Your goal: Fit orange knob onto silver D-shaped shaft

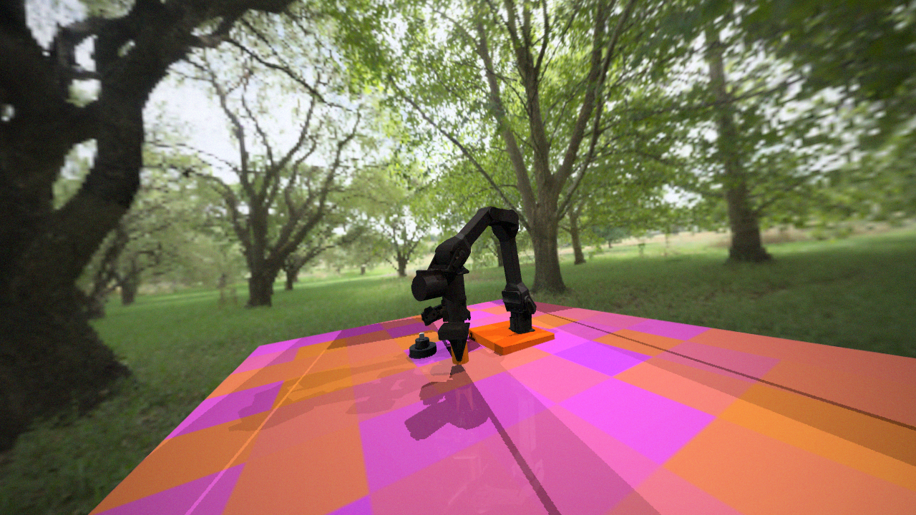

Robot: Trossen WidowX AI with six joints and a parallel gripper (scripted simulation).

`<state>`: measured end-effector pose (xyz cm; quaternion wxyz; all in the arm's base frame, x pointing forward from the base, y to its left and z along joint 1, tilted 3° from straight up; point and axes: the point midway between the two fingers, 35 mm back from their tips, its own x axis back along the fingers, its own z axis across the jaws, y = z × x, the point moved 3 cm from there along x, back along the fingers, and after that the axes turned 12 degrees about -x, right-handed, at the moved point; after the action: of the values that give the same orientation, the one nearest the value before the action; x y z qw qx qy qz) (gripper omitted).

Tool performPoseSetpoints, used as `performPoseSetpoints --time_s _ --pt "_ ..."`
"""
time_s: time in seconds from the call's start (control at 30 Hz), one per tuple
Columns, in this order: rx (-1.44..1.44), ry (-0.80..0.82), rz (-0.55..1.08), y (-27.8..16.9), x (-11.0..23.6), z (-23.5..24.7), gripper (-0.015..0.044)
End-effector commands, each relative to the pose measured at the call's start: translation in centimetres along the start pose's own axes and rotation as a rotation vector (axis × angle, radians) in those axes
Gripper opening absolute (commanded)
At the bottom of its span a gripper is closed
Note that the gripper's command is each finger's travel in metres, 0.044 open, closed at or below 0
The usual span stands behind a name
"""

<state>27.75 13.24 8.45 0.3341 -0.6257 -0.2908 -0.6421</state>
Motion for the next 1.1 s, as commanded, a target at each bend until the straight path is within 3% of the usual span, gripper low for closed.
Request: performPoseSetpoints --time_s 0.0,0.3,0.6,1.07 --pt "-0.003 -0.007 -0.002 0.0 -2.0 0.0 0.0" --pt "-0.003 -0.008 -0.002 -0.2 -3.2 -0.1 0.0" --pt "0.001 -0.009 0.002 -0.2 -3.0 -0.1 0.0236" --pt "0.001 -0.009 0.002 -0.2 -3.0 -0.1 0.024"
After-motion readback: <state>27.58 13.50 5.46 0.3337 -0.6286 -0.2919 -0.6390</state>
